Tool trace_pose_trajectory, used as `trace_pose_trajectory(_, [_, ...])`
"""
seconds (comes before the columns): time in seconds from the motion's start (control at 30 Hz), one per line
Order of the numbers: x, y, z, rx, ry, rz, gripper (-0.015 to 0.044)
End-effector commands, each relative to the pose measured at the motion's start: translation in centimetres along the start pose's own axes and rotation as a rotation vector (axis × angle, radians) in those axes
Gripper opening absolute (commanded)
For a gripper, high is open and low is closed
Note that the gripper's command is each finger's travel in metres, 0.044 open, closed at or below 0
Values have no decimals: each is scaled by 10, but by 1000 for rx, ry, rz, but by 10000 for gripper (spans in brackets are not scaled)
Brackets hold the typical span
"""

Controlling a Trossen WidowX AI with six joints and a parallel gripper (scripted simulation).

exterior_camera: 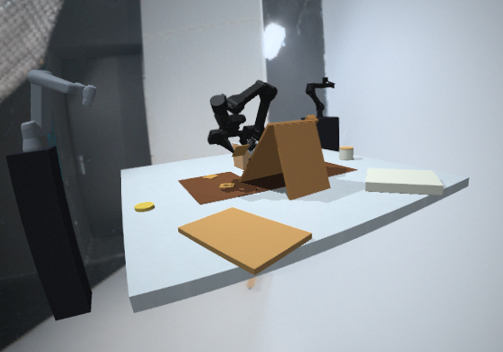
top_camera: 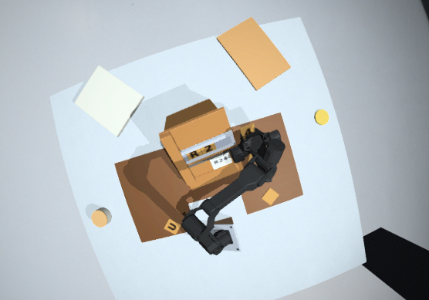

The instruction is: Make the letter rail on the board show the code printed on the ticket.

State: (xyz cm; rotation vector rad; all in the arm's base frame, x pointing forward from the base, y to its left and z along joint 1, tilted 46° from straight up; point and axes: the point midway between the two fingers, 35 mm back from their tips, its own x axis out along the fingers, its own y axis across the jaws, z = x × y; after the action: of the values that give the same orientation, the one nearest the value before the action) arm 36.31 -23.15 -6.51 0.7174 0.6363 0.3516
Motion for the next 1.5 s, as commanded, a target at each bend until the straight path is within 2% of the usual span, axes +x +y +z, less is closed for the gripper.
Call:
trace_pose_trajectory(0.0, [-1, 4, 2, -2, -2, -2, 0])
trace_pose_trajectory(1.47, [-1, 25, 1, -1, -2, -2, 0])
